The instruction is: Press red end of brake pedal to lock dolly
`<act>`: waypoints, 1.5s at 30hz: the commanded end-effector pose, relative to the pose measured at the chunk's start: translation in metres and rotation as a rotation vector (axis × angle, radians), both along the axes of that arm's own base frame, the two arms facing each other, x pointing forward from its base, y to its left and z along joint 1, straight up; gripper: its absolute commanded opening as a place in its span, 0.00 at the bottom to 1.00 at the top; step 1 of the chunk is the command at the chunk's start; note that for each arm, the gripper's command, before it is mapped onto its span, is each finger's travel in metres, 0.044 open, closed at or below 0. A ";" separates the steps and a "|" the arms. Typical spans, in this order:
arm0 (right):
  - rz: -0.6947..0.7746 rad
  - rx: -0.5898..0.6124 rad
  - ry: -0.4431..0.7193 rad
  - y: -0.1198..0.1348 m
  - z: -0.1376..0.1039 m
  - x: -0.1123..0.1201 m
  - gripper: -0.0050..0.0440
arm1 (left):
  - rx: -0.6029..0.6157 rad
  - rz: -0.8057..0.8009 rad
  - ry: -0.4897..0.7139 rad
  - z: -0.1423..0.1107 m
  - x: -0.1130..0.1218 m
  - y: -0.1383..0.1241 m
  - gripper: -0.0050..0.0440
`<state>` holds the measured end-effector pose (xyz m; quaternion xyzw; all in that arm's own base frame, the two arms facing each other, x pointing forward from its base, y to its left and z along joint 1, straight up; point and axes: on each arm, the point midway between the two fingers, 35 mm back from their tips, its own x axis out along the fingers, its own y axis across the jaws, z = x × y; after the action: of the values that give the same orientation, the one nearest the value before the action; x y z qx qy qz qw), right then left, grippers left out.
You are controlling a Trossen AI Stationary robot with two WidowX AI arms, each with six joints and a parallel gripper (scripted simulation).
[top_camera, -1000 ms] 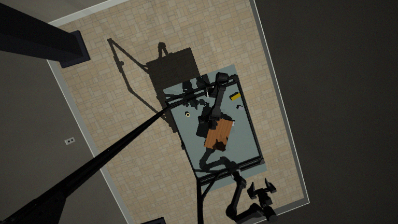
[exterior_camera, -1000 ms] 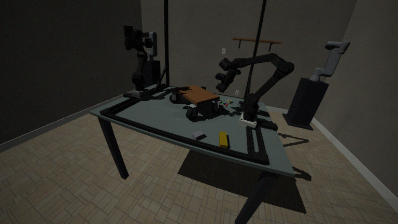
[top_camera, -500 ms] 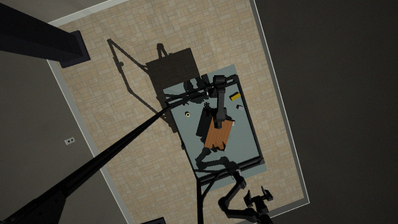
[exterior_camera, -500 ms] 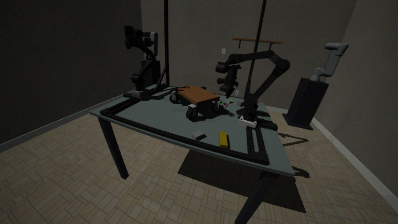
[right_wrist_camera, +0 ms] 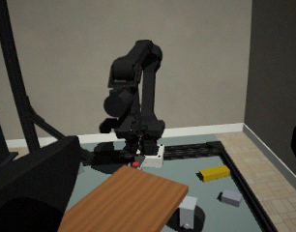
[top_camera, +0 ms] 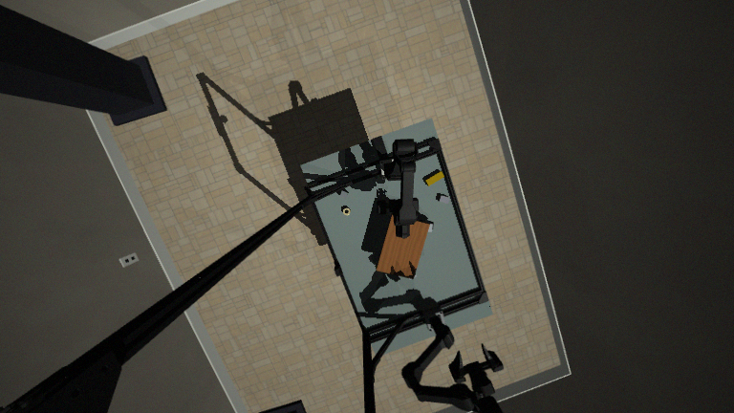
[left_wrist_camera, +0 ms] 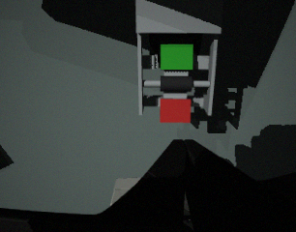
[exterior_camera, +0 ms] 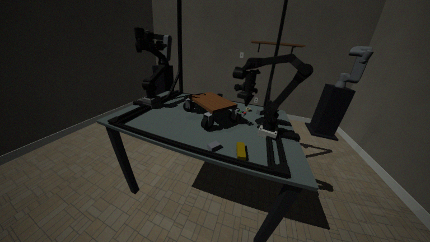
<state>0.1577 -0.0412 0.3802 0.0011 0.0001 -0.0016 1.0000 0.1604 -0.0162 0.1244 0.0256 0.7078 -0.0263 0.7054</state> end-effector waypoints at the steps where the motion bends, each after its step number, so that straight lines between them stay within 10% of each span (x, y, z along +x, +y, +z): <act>1: 0.003 -0.002 0.000 0.001 0.001 0.000 1.00 | 0.001 -0.006 -0.003 0.001 0.001 0.000 0.10; 45: 0.003 -0.002 0.000 0.001 0.001 0.000 1.00 | 0.001 -0.006 -0.003 -0.038 0.002 0.000 0.10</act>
<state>0.1576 -0.0405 0.3807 -0.0003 -0.0001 -0.0015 1.0000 0.1648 -0.0164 0.0920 0.0251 0.7018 -0.0263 0.7115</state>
